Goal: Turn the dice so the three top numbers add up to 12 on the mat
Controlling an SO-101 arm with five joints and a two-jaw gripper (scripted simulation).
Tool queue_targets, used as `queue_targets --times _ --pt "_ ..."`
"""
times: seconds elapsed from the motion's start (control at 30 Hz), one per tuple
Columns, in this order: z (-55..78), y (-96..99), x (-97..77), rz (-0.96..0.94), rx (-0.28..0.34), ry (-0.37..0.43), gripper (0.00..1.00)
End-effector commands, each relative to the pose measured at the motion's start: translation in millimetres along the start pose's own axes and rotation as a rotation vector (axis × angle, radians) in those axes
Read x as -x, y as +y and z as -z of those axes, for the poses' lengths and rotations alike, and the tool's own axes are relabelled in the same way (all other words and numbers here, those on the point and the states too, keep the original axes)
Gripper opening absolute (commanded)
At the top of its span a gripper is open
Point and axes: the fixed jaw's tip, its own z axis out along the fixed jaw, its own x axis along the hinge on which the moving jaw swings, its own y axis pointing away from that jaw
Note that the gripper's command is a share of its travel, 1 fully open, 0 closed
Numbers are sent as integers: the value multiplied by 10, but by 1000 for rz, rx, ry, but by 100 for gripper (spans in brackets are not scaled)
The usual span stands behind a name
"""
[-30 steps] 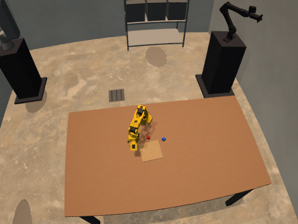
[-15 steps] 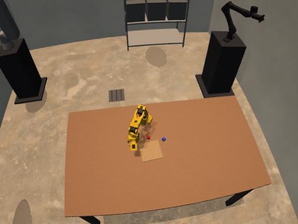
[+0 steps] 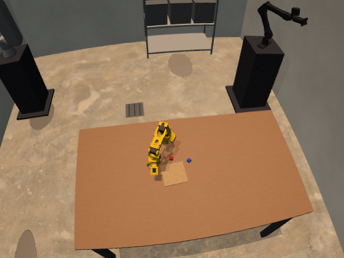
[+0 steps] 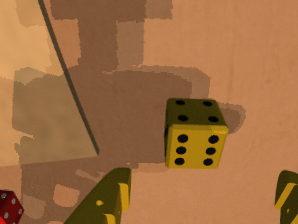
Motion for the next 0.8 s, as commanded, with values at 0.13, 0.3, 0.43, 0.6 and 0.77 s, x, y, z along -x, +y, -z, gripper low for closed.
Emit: queue_targets --times 0.13,0.3,0.43,0.6,0.77 --pt "-94 -34 37 -2 -10 -33 28" --pt "-140 -34 35 -2 -10 -33 28" --pt "-185 -33 33 -2 -10 -33 28" --pt "-214 -32 30 -2 -10 -33 28" --pt "-219 -32 30 -2 -10 -33 28"
